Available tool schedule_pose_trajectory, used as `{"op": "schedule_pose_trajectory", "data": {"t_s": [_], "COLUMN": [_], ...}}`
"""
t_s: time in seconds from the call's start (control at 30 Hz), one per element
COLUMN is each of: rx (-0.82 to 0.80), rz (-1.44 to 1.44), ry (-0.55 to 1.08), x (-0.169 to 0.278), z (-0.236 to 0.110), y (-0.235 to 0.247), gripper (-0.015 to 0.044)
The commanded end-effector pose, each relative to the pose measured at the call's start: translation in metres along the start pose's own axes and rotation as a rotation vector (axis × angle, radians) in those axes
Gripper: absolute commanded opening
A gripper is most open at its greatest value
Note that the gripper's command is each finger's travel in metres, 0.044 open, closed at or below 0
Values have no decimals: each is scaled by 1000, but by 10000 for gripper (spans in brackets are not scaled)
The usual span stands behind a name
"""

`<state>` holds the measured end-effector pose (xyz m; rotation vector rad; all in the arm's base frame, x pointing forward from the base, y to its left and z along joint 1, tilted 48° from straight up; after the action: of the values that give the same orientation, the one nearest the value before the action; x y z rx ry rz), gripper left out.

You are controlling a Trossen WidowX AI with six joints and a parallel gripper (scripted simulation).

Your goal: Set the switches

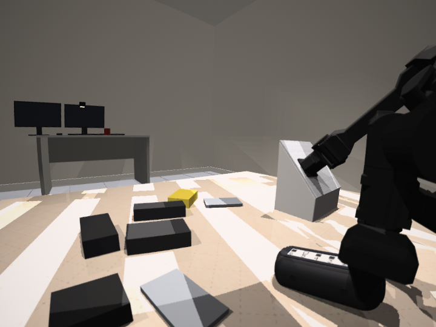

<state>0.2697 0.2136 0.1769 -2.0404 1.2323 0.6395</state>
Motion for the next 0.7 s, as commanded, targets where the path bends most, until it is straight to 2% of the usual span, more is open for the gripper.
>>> {"op": "schedule_pose_trajectory", "data": {"t_s": [0.0, 0.67], "rx": [12, 12], "rz": [-1, -1], "ry": [5, 6], "x": [2, 11], "z": [-7, -21], "y": [-1, 1], "gripper": [336, 336]}}
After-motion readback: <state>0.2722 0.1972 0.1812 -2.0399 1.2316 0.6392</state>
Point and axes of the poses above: the point midway between the two fingers, 35 mm back from their tips, its own z axis out along the fingers, its own y axis across the jaws, x = y × z, the point moved 4 cm from there along -z, back along the fingers, and after that the axes turned 14 degrees about -z, right-handed, at the moved point
